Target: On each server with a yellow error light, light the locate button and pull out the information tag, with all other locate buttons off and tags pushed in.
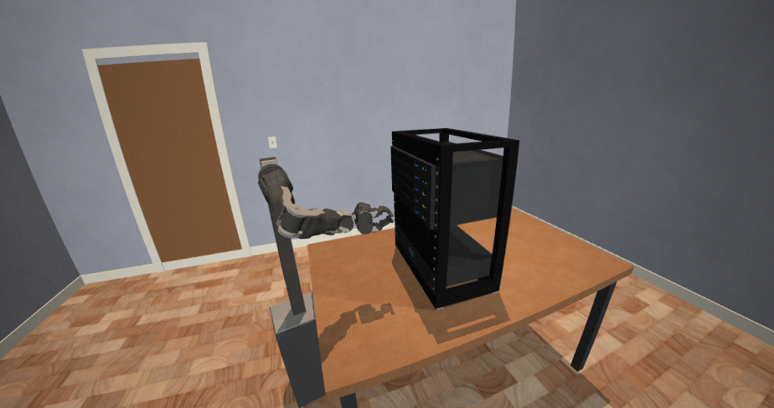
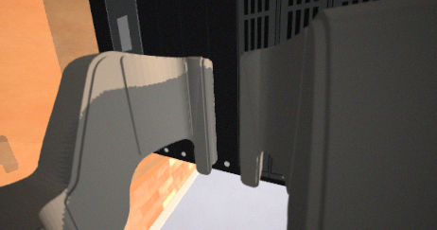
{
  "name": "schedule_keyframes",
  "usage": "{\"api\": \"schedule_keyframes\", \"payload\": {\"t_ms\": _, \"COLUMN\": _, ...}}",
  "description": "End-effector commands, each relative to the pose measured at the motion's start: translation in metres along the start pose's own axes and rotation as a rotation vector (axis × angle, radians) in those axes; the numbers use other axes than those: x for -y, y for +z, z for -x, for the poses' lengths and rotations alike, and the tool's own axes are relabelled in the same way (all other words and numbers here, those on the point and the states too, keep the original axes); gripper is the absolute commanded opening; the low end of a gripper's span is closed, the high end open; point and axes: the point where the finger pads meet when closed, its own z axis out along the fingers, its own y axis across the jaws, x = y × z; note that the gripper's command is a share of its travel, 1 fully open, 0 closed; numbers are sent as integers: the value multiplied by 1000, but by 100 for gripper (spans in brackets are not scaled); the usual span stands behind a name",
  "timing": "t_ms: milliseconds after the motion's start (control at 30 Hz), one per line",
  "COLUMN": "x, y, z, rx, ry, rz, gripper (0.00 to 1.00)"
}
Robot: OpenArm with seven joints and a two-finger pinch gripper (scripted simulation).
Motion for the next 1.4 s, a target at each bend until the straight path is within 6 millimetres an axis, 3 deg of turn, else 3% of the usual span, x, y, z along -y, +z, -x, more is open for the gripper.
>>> {"api": "schedule_keyframes", "payload": {"t_ms": 0, "x": -2, "y": 0, "z": 0, "rx": 2, "ry": -3, "rz": 10, "gripper": 10}}
{"api": "schedule_keyframes", "payload": {"t_ms": 433, "x": -1, "y": 2, "z": 1, "rx": 4, "ry": -3, "rz": 8, "gripper": 10}}
{"api": "schedule_keyframes", "payload": {"t_ms": 733, "x": -1, "y": 18, "z": 1, "rx": 4, "ry": -2, "rz": 7, "gripper": 10}}
{"api": "schedule_keyframes", "payload": {"t_ms": 1167, "x": -2, "y": 77, "z": 1, "rx": 2, "ry": -1, "rz": 6, "gripper": 10}}
{"api": "schedule_keyframes", "payload": {"t_ms": 1367, "x": -2, "y": 88, "z": 1, "rx": 2, "ry": -1, "rz": 6, "gripper": 10}}
